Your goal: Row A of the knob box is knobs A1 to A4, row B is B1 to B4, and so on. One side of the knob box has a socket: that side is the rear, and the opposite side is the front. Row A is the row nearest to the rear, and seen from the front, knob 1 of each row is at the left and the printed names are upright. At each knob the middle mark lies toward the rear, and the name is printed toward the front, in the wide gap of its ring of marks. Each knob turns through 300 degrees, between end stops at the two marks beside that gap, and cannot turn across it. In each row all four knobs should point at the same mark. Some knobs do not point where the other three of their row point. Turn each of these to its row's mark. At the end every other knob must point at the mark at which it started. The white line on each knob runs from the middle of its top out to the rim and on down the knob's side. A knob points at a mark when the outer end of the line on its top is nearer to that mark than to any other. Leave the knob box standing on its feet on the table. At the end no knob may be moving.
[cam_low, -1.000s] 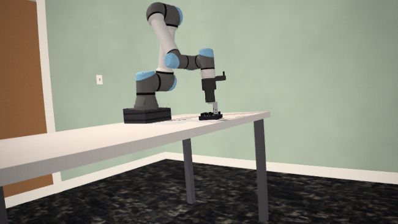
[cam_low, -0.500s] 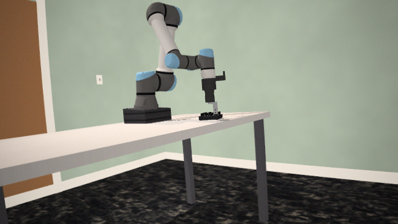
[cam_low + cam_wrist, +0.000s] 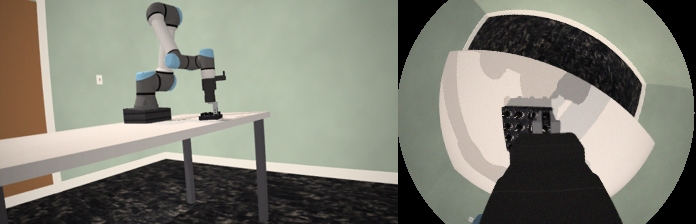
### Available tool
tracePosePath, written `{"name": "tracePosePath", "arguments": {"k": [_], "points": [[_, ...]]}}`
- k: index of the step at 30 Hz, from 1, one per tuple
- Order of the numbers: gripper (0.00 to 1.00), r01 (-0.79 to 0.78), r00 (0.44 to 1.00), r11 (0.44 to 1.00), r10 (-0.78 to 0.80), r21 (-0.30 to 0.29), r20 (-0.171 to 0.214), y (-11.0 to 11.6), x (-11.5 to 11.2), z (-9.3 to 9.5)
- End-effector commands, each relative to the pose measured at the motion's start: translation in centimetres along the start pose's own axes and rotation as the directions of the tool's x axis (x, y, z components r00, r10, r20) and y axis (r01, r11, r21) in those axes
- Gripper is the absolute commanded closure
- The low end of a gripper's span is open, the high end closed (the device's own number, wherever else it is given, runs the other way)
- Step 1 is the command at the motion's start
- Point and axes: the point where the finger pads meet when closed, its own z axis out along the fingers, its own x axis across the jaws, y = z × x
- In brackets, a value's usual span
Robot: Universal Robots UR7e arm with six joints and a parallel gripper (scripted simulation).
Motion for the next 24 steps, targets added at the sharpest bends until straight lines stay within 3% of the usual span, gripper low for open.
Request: {"name": "tracePosePath", "arguments": {"k": [1, 24], "points": [[0.70, -0.033, 0.999, 0.999, 0.033, 0.001, -0.001, -0.04, 0.02, -0.04], [0.70, -0.062, 0.998, 0.998, 0.062, 0.001, -0.001, -0.04, 0.02, -0.04]]}}
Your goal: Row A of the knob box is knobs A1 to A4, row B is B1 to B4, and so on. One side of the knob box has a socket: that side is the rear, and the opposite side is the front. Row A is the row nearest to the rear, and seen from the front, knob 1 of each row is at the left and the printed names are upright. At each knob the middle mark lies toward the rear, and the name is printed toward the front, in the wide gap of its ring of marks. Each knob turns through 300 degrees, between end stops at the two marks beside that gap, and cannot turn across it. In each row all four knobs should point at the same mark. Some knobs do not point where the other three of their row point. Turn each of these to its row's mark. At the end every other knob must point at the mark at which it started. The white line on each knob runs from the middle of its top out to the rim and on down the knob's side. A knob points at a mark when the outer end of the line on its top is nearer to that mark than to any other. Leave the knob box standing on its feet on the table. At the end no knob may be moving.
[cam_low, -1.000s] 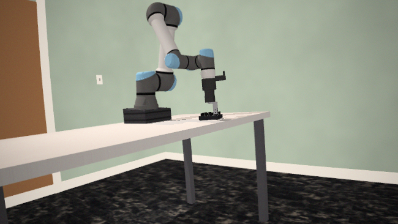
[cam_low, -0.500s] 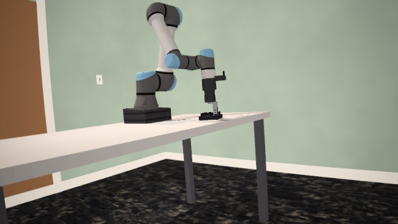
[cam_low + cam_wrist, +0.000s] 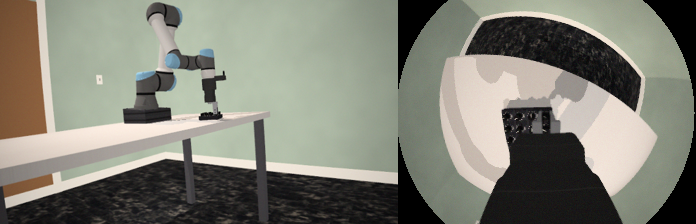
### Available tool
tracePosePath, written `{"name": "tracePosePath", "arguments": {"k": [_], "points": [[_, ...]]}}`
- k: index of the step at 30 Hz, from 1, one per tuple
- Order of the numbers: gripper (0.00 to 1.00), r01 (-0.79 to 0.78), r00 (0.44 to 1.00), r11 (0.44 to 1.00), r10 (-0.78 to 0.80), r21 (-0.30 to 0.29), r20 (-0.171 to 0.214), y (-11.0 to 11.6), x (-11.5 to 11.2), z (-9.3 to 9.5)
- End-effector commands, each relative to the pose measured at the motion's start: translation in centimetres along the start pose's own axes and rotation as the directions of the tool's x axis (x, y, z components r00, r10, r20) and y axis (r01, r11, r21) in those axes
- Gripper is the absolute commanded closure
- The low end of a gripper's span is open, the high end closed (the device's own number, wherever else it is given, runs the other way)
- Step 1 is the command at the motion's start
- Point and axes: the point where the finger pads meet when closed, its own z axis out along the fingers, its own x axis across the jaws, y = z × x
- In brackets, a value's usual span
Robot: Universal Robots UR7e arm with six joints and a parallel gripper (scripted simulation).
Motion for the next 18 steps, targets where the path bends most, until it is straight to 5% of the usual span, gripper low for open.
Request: {"name": "tracePosePath", "arguments": {"k": [1, 8, 9, 18], "points": [[0.70, 0.000, 1.000, 1.000, 0.000, 0.001, -0.001, -0.04, 0.02, -0.04], [0.70, 0.000, 1.000, 1.000, 0.000, 0.001, -0.001, -0.04, 0.02, -0.04], [0.54, 0.000, 1.000, 1.000, 0.000, 0.001, -0.001, -0.04, 0.02, -0.04], [0.54, 0.000, 1.000, 1.000, 0.000, 0.001, -0.001, -0.04, 0.02, -0.04]]}}
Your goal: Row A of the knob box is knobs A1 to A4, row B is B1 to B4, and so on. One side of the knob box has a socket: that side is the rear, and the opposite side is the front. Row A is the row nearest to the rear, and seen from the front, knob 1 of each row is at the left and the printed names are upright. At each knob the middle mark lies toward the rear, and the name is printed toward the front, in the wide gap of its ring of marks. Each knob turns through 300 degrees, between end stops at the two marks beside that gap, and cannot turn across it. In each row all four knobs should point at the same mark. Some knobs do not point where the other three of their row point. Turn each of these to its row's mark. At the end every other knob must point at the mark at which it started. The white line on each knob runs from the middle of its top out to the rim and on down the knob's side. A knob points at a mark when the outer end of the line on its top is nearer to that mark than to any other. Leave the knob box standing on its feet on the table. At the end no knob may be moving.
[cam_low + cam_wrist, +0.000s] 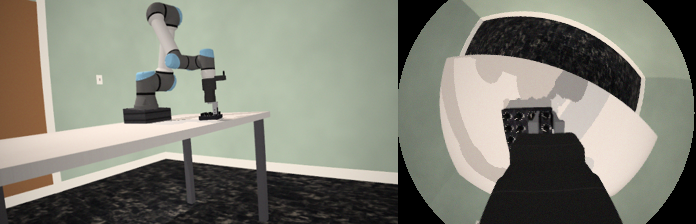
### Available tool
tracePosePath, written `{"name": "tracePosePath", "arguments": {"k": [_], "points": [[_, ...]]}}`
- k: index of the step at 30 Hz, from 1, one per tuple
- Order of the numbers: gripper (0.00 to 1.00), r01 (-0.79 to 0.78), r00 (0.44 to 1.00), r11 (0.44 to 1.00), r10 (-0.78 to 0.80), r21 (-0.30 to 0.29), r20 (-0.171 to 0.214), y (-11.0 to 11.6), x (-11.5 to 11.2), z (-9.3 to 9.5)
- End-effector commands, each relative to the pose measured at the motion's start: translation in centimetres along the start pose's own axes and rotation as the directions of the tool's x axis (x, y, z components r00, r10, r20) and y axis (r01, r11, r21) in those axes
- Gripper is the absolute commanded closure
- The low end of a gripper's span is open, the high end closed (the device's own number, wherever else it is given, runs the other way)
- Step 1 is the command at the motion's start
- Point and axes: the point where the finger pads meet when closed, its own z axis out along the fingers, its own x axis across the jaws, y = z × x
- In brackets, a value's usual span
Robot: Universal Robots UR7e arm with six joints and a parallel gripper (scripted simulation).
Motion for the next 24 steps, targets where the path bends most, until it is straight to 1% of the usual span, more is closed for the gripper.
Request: {"name": "tracePosePath", "arguments": {"k": [1, 17, 24], "points": [[0.54, 0.000, 1.000, 1.000, 0.000, 0.001, -0.001, 0.0, 0.0, 0.0], [0.54, 0.000, 1.000, 1.000, 0.000, 0.001, -0.001, 0.0, 0.0, -0.3], [0.54, 0.000, 1.000, 1.000, 0.000, 0.001, -0.001, 0.0, 0.0, -1.9]]}}
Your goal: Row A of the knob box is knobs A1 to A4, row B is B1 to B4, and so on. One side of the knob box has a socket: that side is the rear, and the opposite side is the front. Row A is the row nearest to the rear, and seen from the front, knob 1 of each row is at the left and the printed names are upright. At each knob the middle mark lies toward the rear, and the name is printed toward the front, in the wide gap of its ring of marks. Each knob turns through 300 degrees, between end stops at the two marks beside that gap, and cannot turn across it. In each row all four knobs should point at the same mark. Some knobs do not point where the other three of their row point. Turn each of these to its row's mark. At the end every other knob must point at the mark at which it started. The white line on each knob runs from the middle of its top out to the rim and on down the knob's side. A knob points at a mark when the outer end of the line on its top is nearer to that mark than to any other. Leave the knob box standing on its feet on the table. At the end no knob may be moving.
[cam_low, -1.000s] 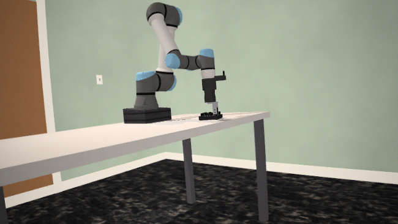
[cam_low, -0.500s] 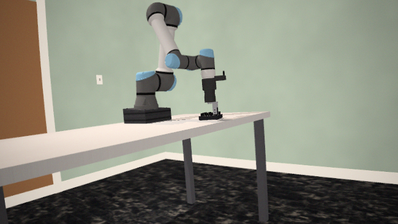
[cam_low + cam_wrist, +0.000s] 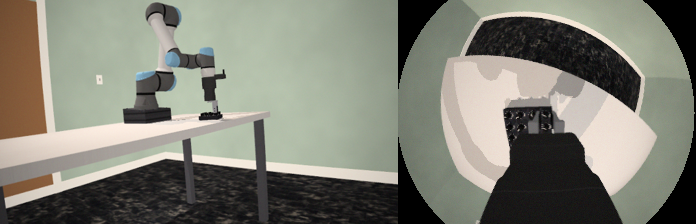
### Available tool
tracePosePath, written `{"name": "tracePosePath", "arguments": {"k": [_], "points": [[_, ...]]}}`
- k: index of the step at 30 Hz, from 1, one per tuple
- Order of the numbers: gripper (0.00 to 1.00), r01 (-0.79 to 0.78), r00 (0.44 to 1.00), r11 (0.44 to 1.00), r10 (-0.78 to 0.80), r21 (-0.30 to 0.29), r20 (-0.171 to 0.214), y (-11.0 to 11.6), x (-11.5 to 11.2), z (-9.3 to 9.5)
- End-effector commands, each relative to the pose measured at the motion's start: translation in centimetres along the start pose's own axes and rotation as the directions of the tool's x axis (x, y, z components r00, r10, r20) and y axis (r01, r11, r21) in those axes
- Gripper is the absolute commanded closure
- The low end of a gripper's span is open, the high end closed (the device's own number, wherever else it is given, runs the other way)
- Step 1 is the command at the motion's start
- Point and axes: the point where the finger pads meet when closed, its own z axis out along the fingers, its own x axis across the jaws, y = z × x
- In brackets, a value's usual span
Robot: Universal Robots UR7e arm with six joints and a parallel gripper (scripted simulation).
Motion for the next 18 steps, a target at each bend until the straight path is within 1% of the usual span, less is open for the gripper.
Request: {"name": "tracePosePath", "arguments": {"k": [1, 8, 18], "points": [[0.54, 0.000, 1.000, 1.000, 0.000, 0.002, -0.001, -0.1, 0.0, -1.4], [0.54, 0.000, 1.000, 1.000, 0.000, 0.002, -0.001, -0.1, 0.0, -2.9], [0.54, 0.000, 1.000, 1.000, 0.000, 0.002, -0.001, -0.1, 0.0, -3.1]]}}
